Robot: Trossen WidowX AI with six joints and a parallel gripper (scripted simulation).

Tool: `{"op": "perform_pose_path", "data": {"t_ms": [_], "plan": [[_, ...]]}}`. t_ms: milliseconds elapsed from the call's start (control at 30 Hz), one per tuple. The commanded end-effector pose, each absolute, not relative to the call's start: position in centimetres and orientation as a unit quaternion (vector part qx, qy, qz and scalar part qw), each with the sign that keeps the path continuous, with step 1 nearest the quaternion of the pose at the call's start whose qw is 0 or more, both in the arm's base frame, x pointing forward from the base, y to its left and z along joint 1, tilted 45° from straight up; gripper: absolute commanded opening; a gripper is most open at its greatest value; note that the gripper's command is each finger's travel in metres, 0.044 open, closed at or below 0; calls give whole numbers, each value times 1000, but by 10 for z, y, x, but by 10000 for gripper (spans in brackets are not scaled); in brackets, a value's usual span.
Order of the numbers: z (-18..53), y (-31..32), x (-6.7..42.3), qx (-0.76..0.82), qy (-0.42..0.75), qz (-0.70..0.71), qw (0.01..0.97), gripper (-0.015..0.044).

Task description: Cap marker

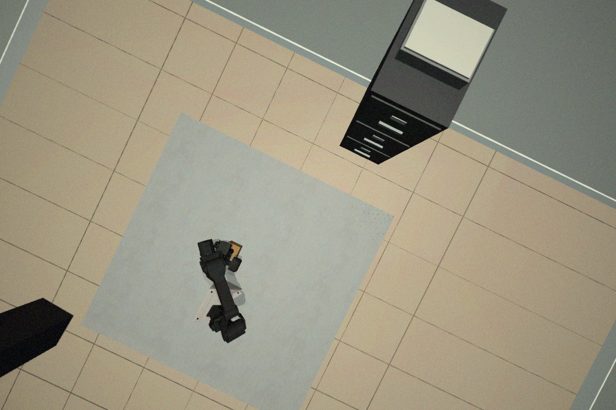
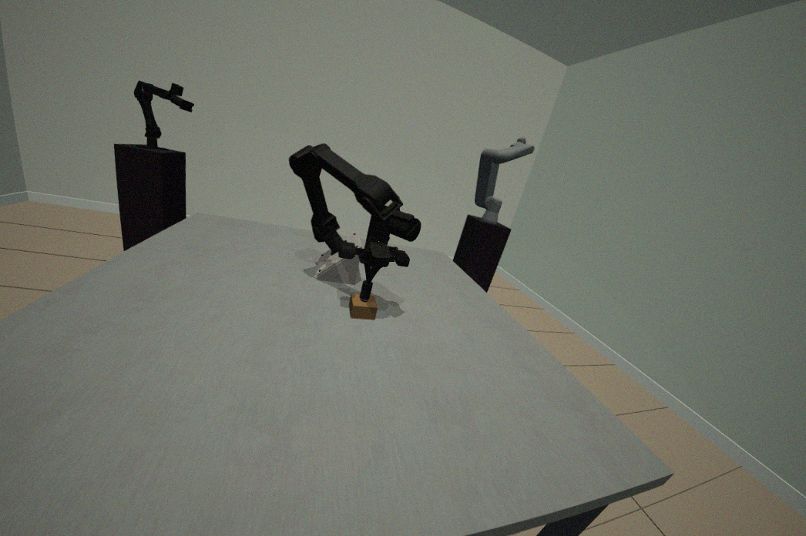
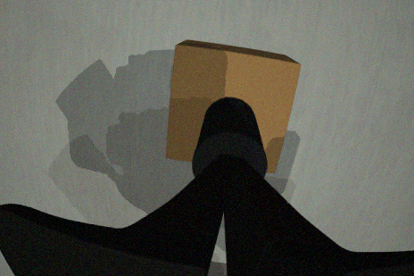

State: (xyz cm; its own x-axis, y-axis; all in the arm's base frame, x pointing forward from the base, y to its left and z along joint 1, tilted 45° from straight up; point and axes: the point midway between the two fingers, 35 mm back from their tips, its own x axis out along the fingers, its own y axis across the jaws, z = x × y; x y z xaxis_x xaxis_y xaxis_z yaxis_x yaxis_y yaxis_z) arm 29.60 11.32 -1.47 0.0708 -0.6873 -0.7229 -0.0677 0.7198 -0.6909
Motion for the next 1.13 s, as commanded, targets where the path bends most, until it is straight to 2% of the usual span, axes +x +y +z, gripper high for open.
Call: {"op": "perform_pose_path", "data": {"t_ms": [0,133,367,500,1033,1100], "plan": [[-14,114,296,-295,641,-230,670,0],[-13,116,296,-295,642,-230,670,0],[44,171,291,-296,643,-228,669,0],[50,176,290,-295,641,-230,670,0],[50,176,290,-295,641,-230,670,420],[50,176,290,-295,641,-230,670,440]]}}
